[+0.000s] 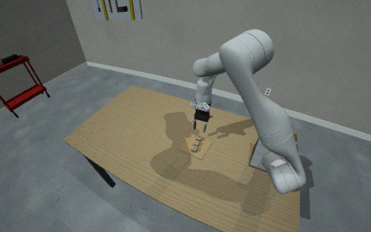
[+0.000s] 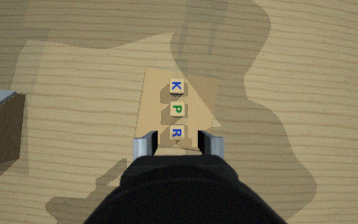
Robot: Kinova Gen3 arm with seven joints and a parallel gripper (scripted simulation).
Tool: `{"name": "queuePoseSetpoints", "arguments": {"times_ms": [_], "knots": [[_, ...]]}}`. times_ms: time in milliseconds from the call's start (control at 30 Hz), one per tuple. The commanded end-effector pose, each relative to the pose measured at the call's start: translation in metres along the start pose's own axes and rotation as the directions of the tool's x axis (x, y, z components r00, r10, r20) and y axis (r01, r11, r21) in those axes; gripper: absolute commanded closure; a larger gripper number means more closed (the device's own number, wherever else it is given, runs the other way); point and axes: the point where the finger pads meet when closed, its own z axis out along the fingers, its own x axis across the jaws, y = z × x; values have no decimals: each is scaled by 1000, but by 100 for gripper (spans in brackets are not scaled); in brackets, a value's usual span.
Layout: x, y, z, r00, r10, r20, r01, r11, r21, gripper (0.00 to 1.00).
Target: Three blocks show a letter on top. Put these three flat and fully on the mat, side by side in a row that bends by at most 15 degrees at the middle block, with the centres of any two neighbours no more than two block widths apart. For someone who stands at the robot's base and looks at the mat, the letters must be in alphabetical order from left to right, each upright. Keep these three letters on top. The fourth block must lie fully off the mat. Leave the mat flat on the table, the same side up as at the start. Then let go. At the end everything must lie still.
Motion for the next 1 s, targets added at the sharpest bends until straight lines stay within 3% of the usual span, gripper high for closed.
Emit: {"name": "queuePoseSetpoints", "arguments": {"times_ms": [0, 467, 900, 967], "knots": [[0, 2, -3, 1000, 8, -2, -8, 1000, -5, 0], [-1, -1, -7, 1000, 7, 3, -7, 1000, 2, 0], [-1, -1, -64, 1000, 6, 3, -6, 1000, 0, 0], [-1, -1, -64, 1000, 6, 3, -6, 1000, 0, 0]]}}
